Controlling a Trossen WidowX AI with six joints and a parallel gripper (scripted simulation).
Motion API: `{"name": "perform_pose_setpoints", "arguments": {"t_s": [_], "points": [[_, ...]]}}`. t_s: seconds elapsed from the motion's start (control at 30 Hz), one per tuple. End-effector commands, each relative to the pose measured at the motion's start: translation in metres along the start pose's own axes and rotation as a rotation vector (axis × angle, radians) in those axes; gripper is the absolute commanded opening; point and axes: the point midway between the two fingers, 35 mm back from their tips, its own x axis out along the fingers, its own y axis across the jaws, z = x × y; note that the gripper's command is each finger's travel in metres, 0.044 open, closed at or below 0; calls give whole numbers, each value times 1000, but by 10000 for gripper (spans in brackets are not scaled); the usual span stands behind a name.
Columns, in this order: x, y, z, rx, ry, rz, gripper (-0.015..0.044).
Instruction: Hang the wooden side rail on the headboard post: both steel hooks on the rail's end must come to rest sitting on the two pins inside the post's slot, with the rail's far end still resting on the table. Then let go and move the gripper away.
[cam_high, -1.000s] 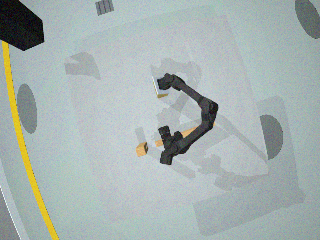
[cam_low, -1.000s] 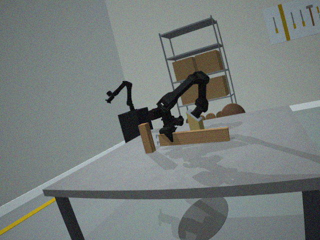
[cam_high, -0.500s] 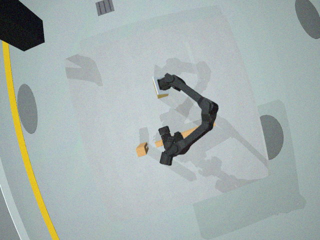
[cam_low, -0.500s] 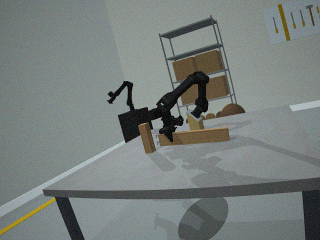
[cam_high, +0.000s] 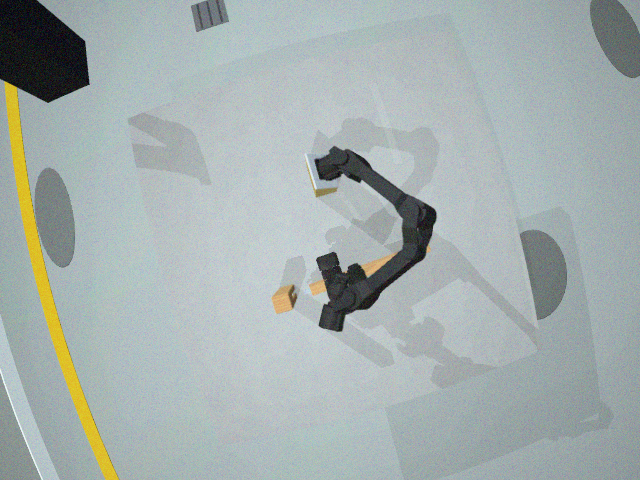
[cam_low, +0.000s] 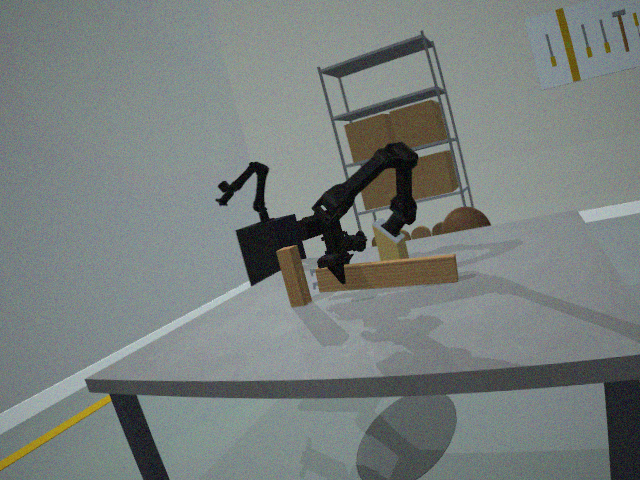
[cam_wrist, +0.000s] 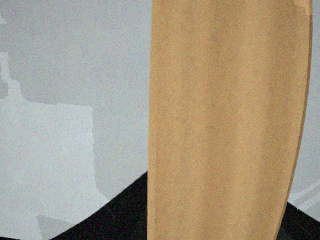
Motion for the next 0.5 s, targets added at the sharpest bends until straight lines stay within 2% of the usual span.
{"name": "perform_pose_setpoints", "arguments": {"t_s": [0.0, 0.47], "points": [[-4, -1, -3, -3, 4, -10, 0], [-3, -2, -4, -3, 4, -10, 0]]}}
